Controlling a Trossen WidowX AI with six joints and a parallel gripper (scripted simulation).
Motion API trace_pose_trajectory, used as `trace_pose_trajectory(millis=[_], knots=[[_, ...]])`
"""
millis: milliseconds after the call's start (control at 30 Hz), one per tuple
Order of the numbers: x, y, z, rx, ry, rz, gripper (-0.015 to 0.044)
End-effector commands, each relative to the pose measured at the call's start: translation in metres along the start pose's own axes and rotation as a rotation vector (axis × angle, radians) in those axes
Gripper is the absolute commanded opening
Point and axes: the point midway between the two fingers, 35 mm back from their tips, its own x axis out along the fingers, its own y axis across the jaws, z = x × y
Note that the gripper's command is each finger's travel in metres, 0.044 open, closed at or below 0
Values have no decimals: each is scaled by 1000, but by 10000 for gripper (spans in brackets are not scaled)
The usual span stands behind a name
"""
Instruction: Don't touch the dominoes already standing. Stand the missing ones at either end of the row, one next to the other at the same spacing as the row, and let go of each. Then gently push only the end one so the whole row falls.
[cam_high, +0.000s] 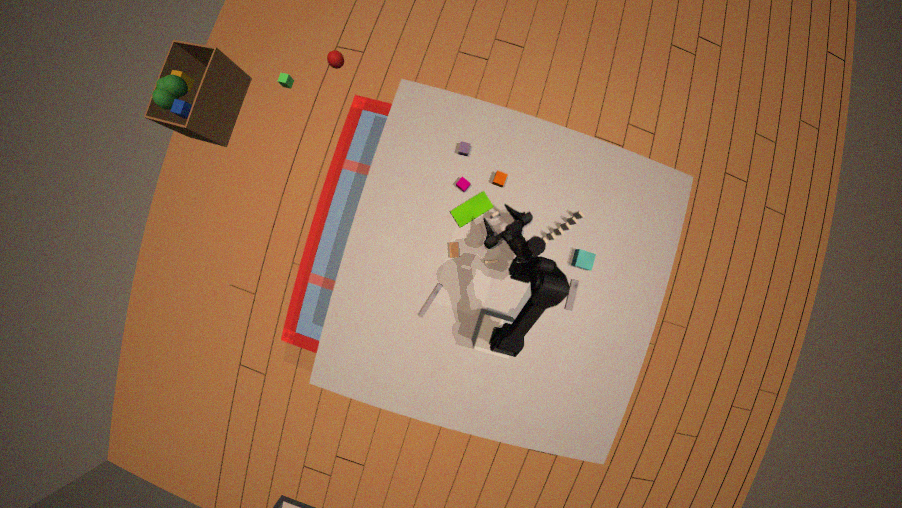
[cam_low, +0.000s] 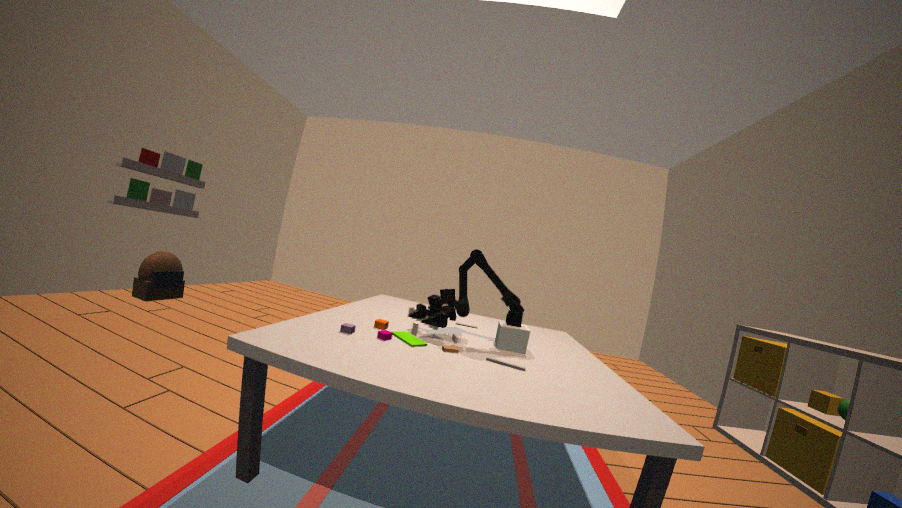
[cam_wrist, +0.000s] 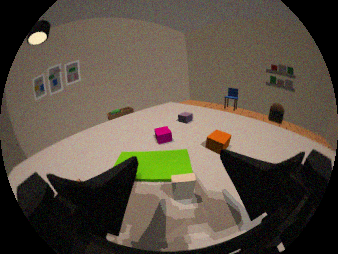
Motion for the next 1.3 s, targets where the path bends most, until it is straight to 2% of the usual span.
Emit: trace_pose_trajectory(millis=[0,233,500,700,767,1267], knots=[[-4,-1,26,-15,-13,-5,440],[15,-19,22,46,69,-43,440],[59,-54,12,154,410,-135,440],[68,-51,17,152,736,-145,440],[74,-53,32,102,787,-159,440],[28,-10,62,9,1284,-57,440]])
